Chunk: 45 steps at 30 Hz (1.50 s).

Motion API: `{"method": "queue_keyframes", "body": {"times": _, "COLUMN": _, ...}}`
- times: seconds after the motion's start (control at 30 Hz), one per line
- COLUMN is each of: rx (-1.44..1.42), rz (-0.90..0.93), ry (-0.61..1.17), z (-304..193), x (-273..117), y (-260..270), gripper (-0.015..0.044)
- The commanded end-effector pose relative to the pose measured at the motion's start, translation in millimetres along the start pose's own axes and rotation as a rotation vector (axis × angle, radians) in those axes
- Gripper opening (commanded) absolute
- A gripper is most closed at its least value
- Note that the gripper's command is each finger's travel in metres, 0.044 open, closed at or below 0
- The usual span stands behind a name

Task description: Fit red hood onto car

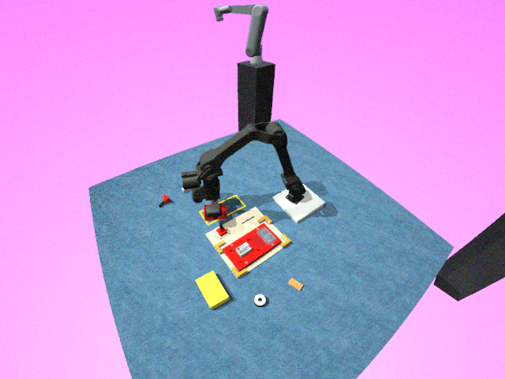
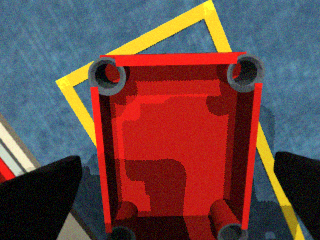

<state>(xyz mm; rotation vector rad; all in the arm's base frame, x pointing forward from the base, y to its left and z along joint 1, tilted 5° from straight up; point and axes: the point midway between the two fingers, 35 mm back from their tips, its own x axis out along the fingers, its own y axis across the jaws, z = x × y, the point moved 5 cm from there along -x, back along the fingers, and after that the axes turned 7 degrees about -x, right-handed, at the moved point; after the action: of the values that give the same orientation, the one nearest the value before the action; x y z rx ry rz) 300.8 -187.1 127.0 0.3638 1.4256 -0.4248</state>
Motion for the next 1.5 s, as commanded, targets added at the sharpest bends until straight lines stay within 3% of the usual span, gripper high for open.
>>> {"method": "queue_keyframes", "body": {"times": 0.0, "rx": -0.003, "rz": 0.004, "ry": -0.002, "z": 0, "x": 2, "y": 0, "gripper": 0.0440}}
{"method": "queue_keyframes", "body": {"times": 0.4, "rx": -0.003, "rz": 0.004, "ry": -0.001, "z": 0, "x": 8, "y": 0, "gripper": 0.0440}}
{"method": "queue_keyframes", "body": {"times": 0.53, "rx": 0.000, "rz": 0.000, "ry": 0.000, "z": 0, "x": 6, "y": 0, "gripper": 0.0335}}
{"method": "queue_keyframes", "body": {"times": 0.83, "rx": 0.000, "rz": 0.000, "ry": 0.000, "z": 0, "x": 6, "y": 0, "gripper": 0.0275}}
{"method": "queue_keyframes", "body": {"times": 1.17, "rx": 0.000, "rz": -0.001, "ry": 0.001, "z": 0, "x": -1, "y": 0, "gripper": 0.0012}}
{"method": "queue_keyframes", "body": {"times": 1.47, "rx": 0.000, "rz": -0.001, "ry": 0.001, "z": 0, "x": -16, "y": 0, "gripper": 0.0000}}
